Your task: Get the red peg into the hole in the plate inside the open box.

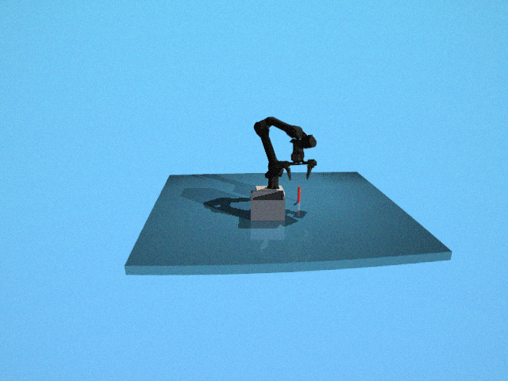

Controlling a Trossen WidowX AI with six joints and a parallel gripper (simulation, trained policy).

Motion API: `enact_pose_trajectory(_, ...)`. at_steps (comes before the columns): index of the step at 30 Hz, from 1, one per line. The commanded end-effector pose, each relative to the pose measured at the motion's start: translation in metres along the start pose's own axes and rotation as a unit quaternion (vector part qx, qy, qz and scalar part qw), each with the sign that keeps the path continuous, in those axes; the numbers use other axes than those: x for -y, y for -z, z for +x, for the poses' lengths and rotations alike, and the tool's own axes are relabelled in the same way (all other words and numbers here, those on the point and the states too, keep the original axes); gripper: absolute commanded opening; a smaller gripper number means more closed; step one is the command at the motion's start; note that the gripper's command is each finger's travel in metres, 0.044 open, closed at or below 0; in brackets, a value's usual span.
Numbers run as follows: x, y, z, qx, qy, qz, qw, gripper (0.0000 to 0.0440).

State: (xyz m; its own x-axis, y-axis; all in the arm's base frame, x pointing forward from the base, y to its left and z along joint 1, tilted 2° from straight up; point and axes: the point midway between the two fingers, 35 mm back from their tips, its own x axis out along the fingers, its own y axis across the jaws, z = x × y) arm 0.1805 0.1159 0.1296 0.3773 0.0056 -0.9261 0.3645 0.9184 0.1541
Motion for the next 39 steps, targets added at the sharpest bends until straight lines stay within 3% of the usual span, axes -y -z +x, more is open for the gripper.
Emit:
enact_pose_trajectory(1, 0.008, 0.01, 0.014, -0.026, 0.029, 0.045, 0.998, 0.044)
enact_pose_trajectory(20, 0.014, 0.043, 0.082, -0.073, 0.042, 0.2, 0.976, 0.0429)
enact_pose_trajectory(37, 0.013, 0.052, 0.089, -0.133, 0.048, 0.25, 0.958, 0.0002)
enact_pose_trajectory(39, 0.011, 0.045, 0.086, -0.123, 0.041, 0.244, 0.961, 0.0)
